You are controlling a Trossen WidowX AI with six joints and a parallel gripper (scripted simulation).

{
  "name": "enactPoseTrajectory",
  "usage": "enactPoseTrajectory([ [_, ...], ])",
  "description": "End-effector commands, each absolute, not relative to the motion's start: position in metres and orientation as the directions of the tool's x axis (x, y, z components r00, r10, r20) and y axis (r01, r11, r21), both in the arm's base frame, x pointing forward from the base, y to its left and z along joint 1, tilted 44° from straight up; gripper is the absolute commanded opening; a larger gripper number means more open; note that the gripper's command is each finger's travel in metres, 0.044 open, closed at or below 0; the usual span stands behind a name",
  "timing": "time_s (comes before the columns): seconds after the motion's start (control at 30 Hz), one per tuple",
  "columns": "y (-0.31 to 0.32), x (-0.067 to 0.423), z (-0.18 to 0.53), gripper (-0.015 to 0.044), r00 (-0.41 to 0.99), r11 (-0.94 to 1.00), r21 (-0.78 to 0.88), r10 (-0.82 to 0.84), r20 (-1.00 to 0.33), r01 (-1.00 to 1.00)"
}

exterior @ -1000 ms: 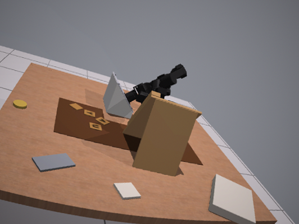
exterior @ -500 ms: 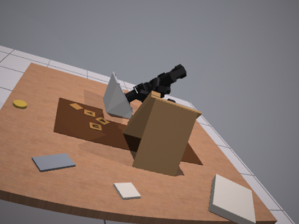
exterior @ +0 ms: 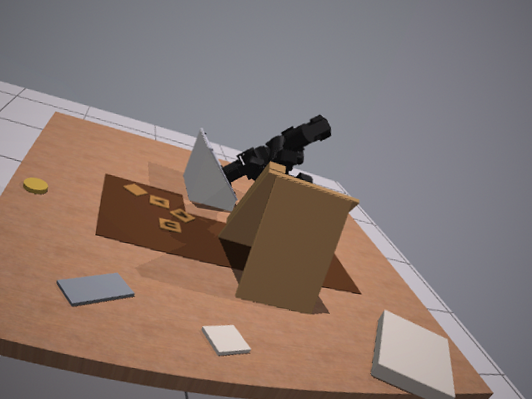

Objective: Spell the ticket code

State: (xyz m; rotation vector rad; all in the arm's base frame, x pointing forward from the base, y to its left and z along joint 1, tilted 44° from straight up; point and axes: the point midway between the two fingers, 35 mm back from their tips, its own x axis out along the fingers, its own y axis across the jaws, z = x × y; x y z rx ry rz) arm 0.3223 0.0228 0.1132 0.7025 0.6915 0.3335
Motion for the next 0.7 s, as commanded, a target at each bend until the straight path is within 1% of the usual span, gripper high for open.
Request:
enactPoseTrajectory([
  [0.0, 0.0217, 0.3196, 0.1148, 0.0295, 0.730, 0.725, 0.686, 0.500, -0.466, -0.059],
  [0.37, 0.0195, 0.3142, 0.1180, 0.0295, 0.730, 0.725, 0.686, 0.500, -0.466, -0.059],
  [0.67, 0.0197, 0.3167, 0.1169, 0.0059, 0.731, 0.724, 0.687, 0.498, -0.467, -0.054],
])
